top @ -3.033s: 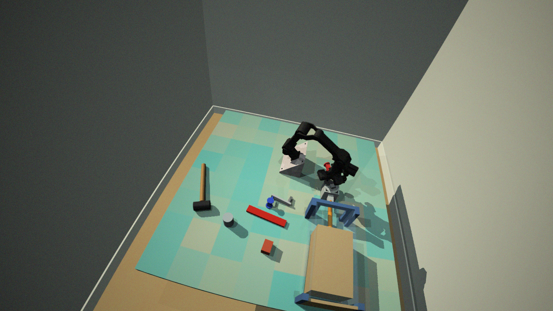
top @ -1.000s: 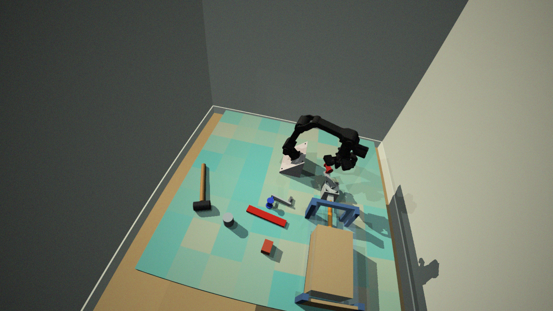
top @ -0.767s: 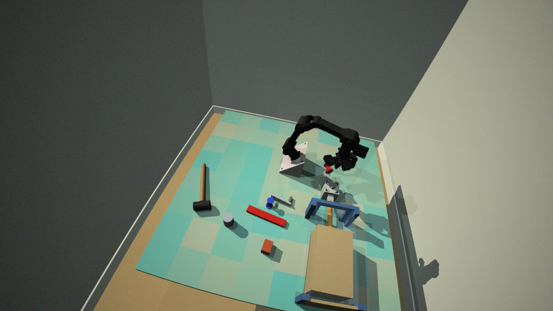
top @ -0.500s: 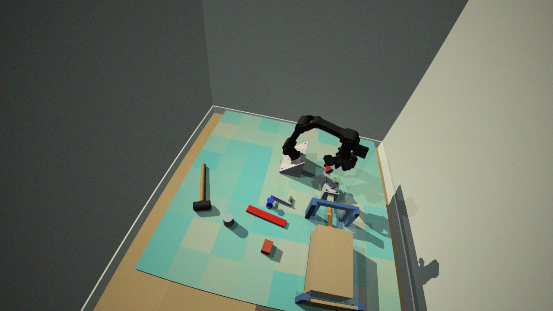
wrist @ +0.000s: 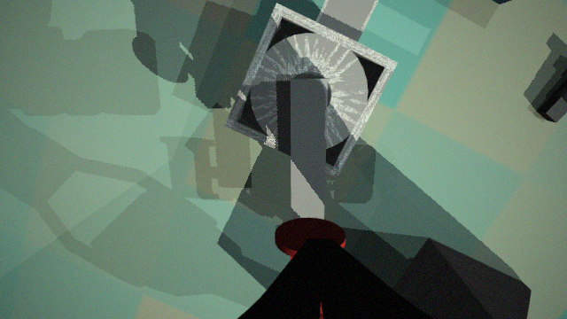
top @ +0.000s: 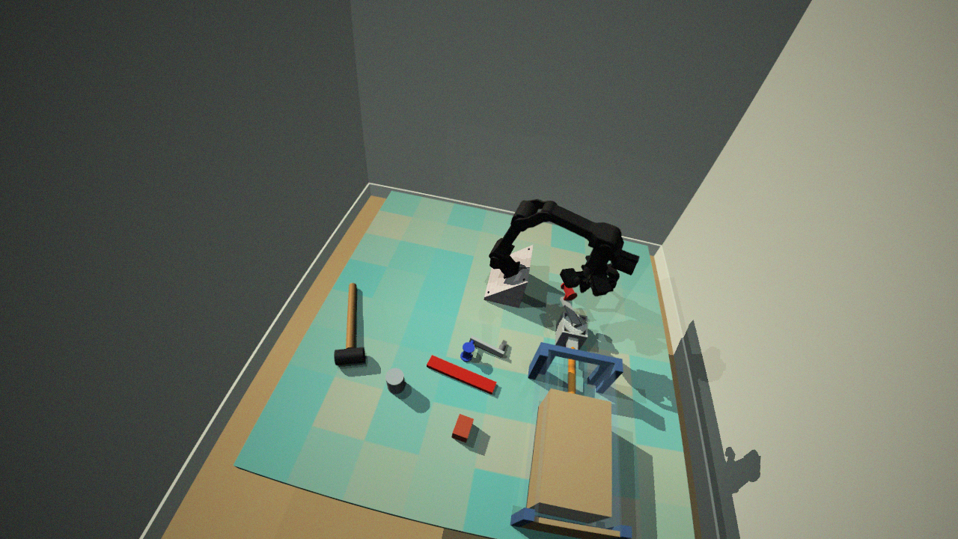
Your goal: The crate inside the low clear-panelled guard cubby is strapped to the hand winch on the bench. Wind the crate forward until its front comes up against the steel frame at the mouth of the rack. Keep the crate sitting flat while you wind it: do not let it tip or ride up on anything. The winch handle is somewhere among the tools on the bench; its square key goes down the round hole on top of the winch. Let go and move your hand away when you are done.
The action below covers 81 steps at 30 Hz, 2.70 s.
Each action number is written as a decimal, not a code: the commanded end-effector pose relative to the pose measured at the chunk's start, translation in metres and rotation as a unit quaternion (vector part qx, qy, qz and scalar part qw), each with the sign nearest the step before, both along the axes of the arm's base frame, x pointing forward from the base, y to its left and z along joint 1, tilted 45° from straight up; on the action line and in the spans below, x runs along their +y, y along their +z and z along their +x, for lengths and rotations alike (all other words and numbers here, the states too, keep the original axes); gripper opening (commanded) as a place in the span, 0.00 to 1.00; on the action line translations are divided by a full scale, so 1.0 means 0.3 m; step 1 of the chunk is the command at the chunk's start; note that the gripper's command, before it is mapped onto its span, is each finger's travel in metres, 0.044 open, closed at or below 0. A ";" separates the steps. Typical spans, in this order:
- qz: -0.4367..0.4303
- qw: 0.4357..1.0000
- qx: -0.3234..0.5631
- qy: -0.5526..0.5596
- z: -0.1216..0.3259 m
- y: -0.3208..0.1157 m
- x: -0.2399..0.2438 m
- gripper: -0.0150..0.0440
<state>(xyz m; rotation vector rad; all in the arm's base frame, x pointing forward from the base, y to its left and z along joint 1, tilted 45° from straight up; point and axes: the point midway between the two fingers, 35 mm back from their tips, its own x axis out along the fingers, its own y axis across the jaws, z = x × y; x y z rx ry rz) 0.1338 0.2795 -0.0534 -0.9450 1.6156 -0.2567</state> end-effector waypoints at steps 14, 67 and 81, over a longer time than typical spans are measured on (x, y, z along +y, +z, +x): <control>0.061 0.989 -0.091 0.097 -0.118 0.013 -0.054 0.65; 0.093 0.977 -0.132 0.139 -0.165 -0.143 -0.247 1.00; 0.094 0.977 -0.132 0.136 -0.167 -0.147 -0.252 0.60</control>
